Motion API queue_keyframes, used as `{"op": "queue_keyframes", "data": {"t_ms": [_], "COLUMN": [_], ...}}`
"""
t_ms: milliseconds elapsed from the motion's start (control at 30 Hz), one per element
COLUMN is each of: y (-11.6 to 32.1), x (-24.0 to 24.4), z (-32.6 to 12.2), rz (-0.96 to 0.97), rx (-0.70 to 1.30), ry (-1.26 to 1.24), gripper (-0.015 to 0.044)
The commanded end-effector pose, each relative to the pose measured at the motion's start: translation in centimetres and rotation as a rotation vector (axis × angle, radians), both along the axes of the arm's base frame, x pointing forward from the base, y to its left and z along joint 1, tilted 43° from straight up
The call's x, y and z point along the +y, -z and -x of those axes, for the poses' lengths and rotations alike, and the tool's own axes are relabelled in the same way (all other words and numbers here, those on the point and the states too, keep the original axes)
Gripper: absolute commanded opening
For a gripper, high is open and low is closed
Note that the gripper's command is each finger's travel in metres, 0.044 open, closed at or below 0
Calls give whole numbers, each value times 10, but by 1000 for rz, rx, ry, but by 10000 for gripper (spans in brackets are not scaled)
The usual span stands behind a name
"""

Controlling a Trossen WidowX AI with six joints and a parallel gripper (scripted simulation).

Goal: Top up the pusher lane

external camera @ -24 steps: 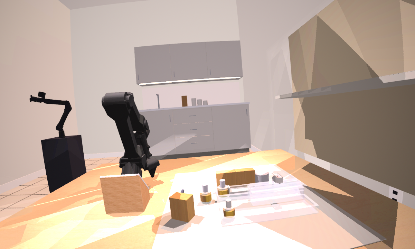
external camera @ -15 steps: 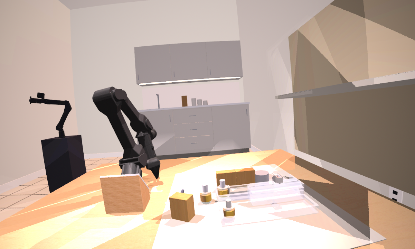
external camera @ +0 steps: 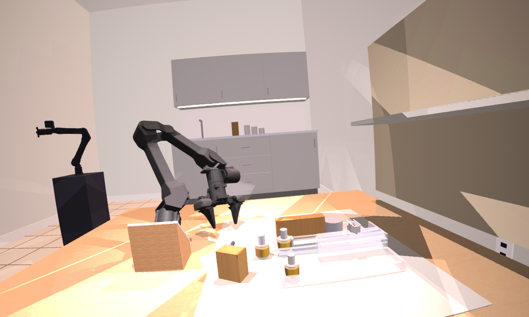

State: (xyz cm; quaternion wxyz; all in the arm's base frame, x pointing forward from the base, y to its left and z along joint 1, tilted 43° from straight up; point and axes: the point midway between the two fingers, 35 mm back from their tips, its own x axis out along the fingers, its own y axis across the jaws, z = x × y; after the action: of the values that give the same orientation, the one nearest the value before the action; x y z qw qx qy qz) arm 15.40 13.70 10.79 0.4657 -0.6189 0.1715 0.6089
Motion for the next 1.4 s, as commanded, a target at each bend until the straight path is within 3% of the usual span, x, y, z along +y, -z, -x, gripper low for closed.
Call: {"op": "queue_keyframes", "data": {"t_ms": [0,333,700,1000,1367], "y": [12,37,79,82,108], "x": [-20,-87,-200,-207,-184], "z": [-23,-78,-109,-108,-109], "rz": [-9,-149,-468,-493,-494], "rx": [182,656,1240,1278,1278], "ry": [270,1033,1866,1910,1909], "gripper": [440,440,440,440,440]}}
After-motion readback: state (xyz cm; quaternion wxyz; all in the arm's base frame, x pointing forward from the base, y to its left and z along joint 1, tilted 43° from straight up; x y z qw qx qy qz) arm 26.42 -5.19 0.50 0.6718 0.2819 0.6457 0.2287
